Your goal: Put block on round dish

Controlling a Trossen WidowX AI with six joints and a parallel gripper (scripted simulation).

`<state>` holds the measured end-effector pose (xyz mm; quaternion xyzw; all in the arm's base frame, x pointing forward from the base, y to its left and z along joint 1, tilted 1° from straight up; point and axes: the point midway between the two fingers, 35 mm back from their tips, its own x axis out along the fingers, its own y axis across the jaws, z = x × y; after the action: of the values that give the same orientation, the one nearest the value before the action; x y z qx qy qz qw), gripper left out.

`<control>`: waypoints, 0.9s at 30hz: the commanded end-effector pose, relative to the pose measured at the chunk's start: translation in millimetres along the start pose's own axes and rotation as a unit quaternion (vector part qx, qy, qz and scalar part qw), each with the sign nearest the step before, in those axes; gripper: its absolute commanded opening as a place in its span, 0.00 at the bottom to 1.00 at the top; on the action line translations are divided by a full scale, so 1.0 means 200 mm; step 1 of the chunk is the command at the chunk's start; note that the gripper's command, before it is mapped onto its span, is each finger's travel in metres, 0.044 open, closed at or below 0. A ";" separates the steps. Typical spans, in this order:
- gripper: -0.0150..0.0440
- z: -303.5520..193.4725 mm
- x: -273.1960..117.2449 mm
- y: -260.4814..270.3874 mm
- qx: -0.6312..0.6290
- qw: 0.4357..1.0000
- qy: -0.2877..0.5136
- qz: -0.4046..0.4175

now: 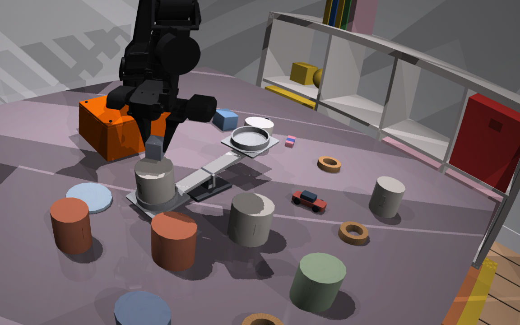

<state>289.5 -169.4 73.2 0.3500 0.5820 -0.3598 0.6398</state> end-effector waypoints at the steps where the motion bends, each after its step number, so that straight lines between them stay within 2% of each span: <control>1: 0.25 0.03 0.03 -0.07 -0.007 1.000 0.001 -0.003; 27: 0.25 0.16 0.14 -0.45 -0.020 1.000 0.003 -0.013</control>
<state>239.2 -235.9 52.3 0.3303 0.5902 -0.3557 0.6451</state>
